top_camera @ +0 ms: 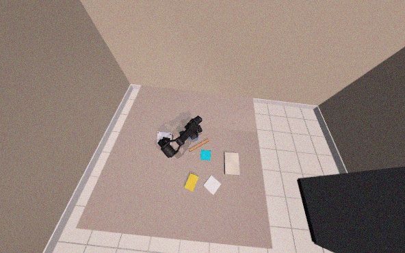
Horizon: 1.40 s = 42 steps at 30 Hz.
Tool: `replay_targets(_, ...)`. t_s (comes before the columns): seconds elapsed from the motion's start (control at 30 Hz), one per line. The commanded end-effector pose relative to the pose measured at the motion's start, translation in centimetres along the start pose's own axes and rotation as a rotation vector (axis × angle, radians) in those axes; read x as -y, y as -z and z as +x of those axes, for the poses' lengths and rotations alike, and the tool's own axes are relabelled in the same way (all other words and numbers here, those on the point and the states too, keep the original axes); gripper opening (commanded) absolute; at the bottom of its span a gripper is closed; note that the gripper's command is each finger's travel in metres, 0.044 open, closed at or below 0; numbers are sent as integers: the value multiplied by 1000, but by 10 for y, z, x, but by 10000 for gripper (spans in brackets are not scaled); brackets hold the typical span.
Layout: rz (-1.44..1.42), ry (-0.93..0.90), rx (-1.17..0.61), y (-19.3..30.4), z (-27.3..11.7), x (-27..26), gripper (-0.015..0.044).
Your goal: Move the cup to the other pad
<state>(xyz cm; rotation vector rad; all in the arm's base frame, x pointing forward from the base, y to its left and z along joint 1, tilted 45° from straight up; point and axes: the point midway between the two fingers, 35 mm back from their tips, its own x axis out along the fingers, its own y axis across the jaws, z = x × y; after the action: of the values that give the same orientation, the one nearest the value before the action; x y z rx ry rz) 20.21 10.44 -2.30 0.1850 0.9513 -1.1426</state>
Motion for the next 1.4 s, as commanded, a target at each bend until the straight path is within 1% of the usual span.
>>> replay_targets(0.0,-12,8,8,0,6,3,167)
replay_targets(0.3,-12,8,8,0,6,3,167)
replay_targets(1.07,-2,4,2,0,4,1,13)
replay_targets(1.1,-2,4,2,0,4,1,0)
replay_targets(1.37,-6,5,3,0,-12,1,0)
